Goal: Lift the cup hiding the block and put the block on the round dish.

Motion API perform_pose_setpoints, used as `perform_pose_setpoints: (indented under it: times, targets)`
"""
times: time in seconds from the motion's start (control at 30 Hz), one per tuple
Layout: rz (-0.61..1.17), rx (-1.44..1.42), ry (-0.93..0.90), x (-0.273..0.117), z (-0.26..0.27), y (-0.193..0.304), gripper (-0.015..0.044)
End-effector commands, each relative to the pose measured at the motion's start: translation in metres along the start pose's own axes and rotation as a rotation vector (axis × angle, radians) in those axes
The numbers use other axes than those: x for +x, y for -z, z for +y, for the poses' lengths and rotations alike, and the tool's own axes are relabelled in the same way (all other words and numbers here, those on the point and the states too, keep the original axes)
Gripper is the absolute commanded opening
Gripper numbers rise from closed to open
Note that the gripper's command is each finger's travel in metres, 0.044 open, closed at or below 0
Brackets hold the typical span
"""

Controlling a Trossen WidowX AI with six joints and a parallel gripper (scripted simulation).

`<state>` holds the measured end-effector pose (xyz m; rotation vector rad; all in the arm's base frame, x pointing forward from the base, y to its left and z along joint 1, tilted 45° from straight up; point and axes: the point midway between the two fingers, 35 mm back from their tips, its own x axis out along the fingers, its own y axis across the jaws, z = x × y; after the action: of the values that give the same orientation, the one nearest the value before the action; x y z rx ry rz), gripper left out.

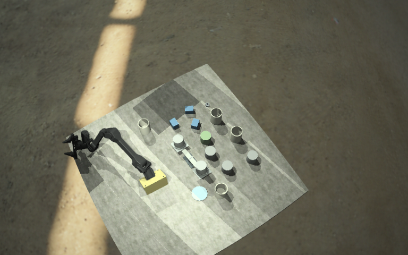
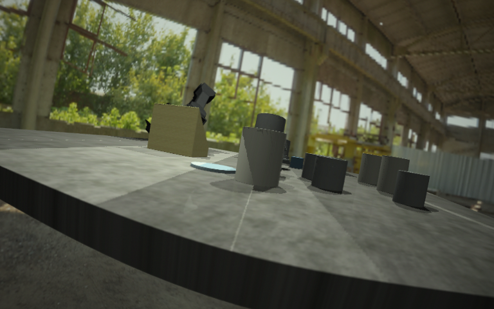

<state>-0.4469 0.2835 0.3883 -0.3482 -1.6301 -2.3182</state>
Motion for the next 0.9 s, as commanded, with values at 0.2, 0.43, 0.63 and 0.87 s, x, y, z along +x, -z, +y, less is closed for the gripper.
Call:
perform_pose_setpoints:
  times: [0.2,0.43,0.63,0.87]
  targets:
    - [-0.118,-0.161,0.027,-0.031,0.024,-0.038,0.044]
    - [-0.208,-0.279,0.056,-0.058,0.043,-0.066,0.044]
    - [-0.293,-0.381,0.091,-0.086,0.061,-0.09,0.044]
    - [-0.4,-0.509,0.143,-0.123,0.085,-0.116,0.044]
